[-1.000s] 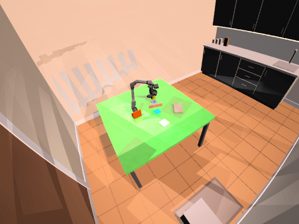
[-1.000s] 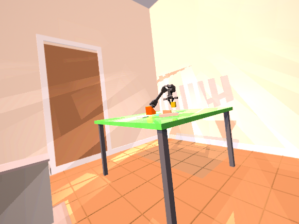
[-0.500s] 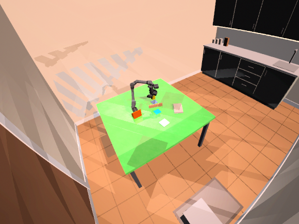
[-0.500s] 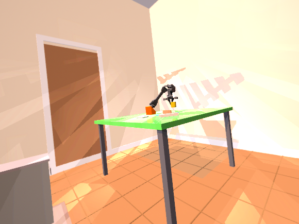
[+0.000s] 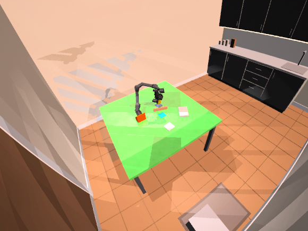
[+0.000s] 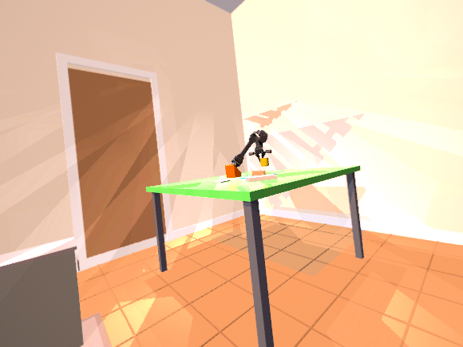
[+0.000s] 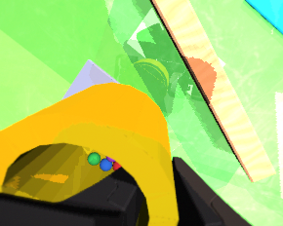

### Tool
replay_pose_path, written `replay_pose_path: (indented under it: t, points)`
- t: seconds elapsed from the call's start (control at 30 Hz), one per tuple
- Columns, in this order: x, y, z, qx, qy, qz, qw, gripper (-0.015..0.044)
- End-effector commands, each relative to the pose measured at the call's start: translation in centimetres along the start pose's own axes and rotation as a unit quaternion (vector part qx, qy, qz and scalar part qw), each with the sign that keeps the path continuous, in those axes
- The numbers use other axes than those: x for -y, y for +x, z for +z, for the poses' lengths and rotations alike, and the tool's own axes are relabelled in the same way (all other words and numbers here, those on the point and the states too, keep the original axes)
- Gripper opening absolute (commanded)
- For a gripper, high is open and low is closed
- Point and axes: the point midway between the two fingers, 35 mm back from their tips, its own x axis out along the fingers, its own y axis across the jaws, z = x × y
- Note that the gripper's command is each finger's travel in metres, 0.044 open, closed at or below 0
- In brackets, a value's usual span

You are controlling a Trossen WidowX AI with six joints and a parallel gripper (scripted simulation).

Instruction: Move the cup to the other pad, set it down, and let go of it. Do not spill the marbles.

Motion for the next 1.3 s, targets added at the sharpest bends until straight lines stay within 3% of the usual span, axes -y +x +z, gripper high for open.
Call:
replay_pose_path:
  t: [0.0,1.27]
  points:
    - [1.1,0.0,0.8,-0.001,0.003,-0.002,1.000,0.0000]
    - [9.8,-0.3,8.6,0.002,0.003,-0.004,1.000,0.0000]
